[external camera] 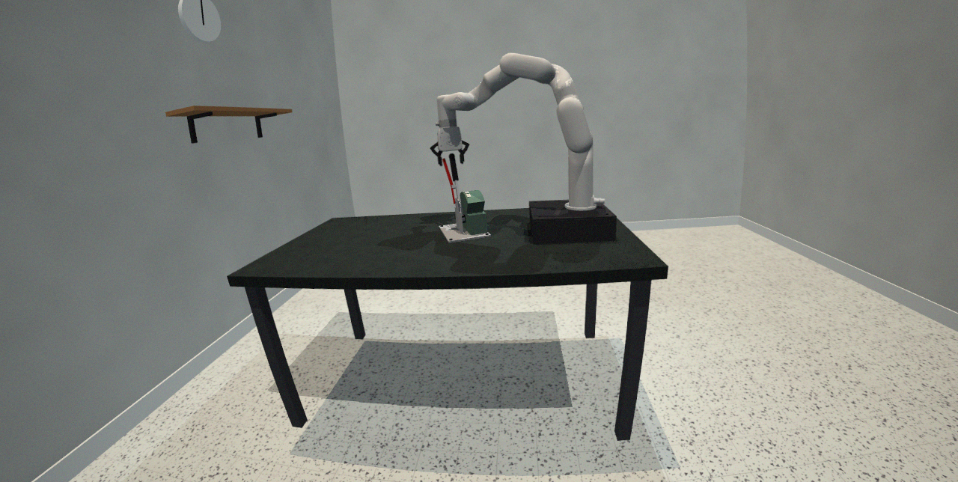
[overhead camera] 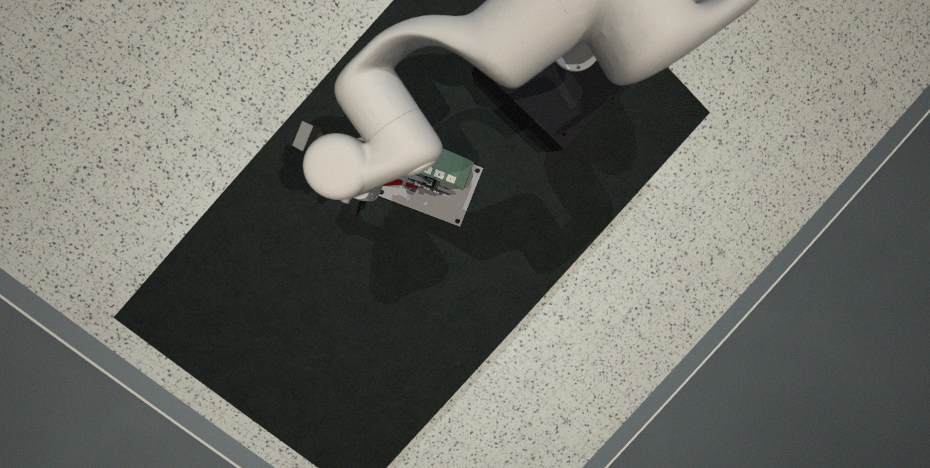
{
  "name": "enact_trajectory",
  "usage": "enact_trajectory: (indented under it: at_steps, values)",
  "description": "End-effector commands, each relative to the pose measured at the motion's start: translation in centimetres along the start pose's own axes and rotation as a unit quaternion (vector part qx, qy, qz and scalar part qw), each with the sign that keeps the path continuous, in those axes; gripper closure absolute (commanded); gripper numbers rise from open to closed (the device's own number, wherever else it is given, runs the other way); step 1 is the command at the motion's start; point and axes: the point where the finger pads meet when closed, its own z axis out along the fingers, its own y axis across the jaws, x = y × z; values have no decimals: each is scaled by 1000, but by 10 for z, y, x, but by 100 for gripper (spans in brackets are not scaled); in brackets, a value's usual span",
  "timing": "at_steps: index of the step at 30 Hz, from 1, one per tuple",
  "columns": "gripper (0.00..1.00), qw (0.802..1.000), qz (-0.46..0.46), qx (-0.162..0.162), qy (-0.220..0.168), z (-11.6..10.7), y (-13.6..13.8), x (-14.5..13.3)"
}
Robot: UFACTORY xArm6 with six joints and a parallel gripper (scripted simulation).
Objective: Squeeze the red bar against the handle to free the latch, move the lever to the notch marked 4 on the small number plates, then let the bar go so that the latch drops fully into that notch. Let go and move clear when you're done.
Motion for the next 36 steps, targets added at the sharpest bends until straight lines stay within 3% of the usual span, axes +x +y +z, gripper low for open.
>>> enact_trajectory:
  at_steps: [1,36]
  values:
    - [0,1000,0,2,1,-2,-1,1]
    - [0,1000,0,2,1,-9,-1,1]
